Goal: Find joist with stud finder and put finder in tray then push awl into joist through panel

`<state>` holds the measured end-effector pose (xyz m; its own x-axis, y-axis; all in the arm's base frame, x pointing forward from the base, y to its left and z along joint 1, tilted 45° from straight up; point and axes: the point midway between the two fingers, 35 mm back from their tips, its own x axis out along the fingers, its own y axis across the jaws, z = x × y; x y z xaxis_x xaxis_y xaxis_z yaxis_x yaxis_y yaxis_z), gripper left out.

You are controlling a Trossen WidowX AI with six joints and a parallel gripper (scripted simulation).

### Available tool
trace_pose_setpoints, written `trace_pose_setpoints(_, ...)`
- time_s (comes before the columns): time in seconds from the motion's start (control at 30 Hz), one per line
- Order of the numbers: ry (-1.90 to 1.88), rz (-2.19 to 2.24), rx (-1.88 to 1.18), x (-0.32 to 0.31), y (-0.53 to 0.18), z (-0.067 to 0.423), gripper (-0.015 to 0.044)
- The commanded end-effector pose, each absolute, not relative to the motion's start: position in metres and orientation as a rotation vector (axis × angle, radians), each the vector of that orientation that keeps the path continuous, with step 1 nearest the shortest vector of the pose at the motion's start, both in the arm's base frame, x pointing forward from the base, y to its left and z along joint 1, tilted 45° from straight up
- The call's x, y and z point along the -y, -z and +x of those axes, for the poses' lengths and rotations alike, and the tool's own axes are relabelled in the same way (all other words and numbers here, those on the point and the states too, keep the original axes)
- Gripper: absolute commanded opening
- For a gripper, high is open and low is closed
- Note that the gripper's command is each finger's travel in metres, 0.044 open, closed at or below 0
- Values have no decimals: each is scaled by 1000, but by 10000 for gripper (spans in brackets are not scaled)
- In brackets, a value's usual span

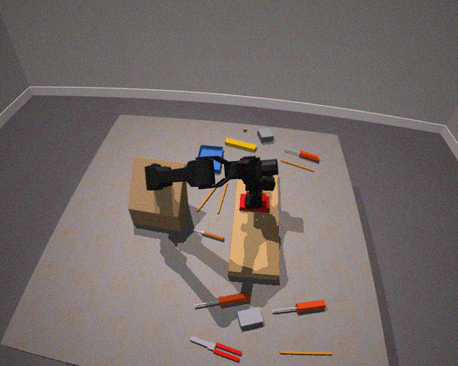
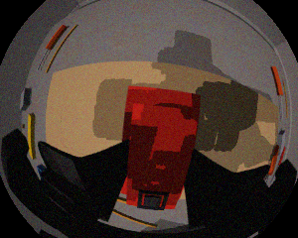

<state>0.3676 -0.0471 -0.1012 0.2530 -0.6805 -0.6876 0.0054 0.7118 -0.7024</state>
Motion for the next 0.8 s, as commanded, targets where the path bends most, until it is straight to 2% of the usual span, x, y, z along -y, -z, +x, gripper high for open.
trace_pose_setpoints(0.0, 522, -658, -1240, 54, 95, 368, 0)
trace_pose_setpoints(0.77, 523, -660, -1241, 79, 71, 367, 0)
